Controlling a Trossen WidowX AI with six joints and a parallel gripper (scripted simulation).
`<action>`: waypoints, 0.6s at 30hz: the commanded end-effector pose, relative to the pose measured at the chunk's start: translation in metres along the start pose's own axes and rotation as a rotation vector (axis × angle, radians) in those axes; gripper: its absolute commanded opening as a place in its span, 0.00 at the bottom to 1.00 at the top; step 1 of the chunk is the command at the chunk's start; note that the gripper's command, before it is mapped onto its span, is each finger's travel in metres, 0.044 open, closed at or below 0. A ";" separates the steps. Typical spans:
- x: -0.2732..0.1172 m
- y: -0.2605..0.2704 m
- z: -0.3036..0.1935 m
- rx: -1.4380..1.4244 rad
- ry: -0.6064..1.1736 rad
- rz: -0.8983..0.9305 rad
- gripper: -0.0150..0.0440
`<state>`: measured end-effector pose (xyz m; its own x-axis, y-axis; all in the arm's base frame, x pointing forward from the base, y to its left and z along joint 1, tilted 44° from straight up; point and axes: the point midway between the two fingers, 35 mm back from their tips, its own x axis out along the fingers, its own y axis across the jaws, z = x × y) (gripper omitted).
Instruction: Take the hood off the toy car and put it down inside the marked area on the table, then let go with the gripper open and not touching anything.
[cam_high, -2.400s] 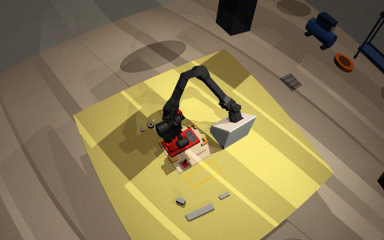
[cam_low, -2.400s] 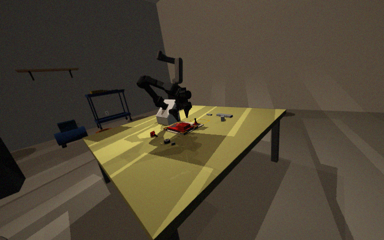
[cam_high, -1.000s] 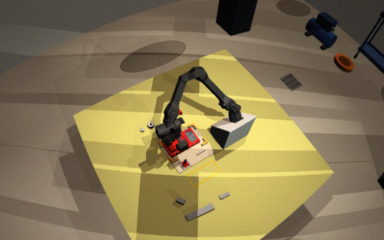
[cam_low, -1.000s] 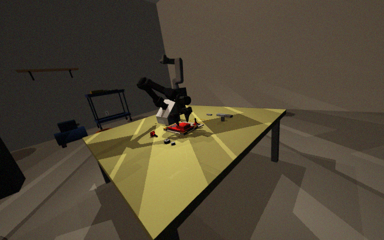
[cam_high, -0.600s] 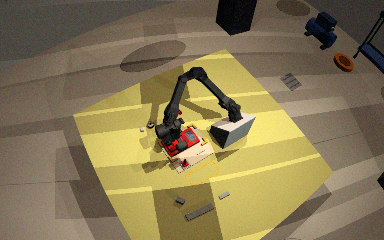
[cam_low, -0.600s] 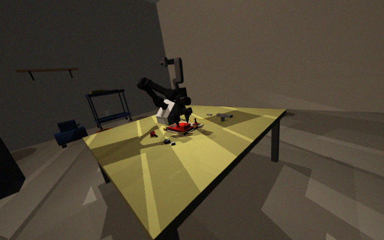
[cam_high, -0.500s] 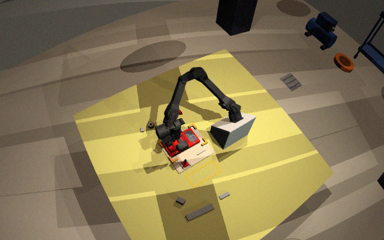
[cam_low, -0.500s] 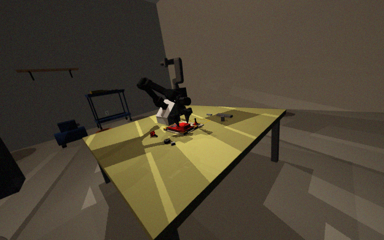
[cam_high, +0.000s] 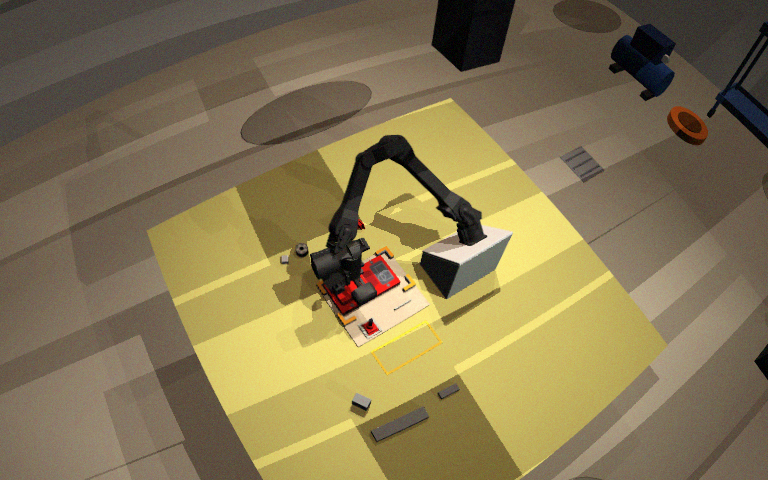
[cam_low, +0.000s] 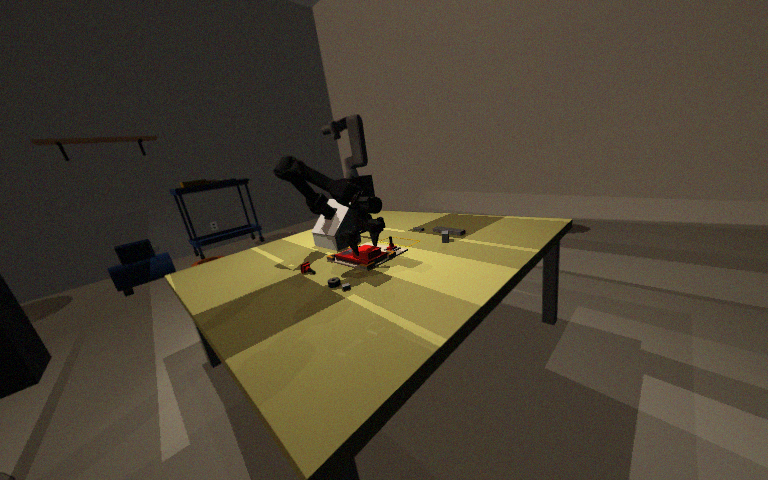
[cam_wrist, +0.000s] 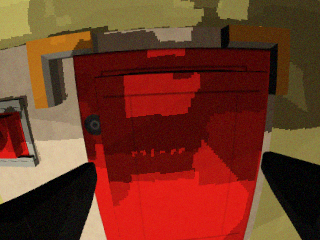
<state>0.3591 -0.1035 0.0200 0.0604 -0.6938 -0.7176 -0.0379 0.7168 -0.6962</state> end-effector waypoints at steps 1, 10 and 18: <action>0.003 0.000 -0.001 -0.002 0.003 0.002 1.00; 0.003 0.000 0.000 0.000 0.000 -0.001 0.87; 0.003 0.000 0.000 0.000 0.000 -0.001 0.74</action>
<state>0.3592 -0.1060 0.0173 0.0603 -0.6937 -0.7177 -0.0381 0.7169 -0.6962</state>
